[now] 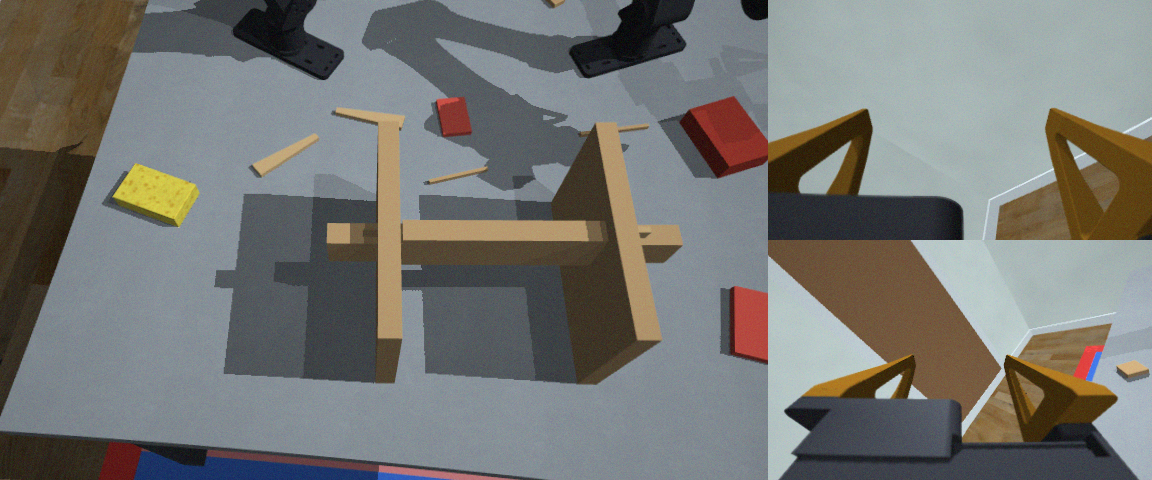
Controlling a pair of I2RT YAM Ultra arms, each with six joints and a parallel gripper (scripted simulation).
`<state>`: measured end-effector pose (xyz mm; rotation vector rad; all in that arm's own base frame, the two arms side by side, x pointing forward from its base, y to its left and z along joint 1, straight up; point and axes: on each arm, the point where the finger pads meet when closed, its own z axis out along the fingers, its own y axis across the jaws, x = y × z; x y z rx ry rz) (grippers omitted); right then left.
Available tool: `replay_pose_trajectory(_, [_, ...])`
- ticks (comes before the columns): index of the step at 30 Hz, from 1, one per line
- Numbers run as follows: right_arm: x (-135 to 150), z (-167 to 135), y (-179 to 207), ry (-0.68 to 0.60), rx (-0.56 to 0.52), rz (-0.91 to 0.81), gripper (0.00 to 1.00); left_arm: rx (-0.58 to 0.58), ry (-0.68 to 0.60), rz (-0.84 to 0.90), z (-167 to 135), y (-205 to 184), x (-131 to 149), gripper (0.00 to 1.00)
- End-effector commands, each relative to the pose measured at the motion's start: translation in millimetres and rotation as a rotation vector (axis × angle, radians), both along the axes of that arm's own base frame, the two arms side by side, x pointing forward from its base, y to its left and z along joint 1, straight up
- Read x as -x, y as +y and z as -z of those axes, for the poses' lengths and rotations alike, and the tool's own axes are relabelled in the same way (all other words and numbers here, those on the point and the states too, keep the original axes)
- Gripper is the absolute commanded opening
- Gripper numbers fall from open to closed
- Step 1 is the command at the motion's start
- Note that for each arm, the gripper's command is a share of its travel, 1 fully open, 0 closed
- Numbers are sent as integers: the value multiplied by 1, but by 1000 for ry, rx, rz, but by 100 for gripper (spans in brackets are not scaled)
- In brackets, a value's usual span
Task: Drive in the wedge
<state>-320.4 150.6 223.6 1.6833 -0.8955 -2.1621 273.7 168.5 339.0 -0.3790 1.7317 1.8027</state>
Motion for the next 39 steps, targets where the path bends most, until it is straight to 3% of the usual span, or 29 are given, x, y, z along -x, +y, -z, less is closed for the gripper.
replay_pose_trajectory(1, [-4, -27, 18, 39, -57, 59, 100, -7, -86, 40, -23, 1, -2, 100])
replay_pose_trajectory(7, [-7, -26, 31, 27, -65, 88, 100, -12, -102, 64, -27, -1, -5, 100])
replay_pose_trajectory(24, [-50, -33, 110, -31, -100, 345, 100, -33, -175, 189, -42, -7, -25, 100])
replay_pose_trajectory(39, [-129, -57, 181, -85, -150, 655, 100, -32, -258, 338, -58, -17, -45, 100])
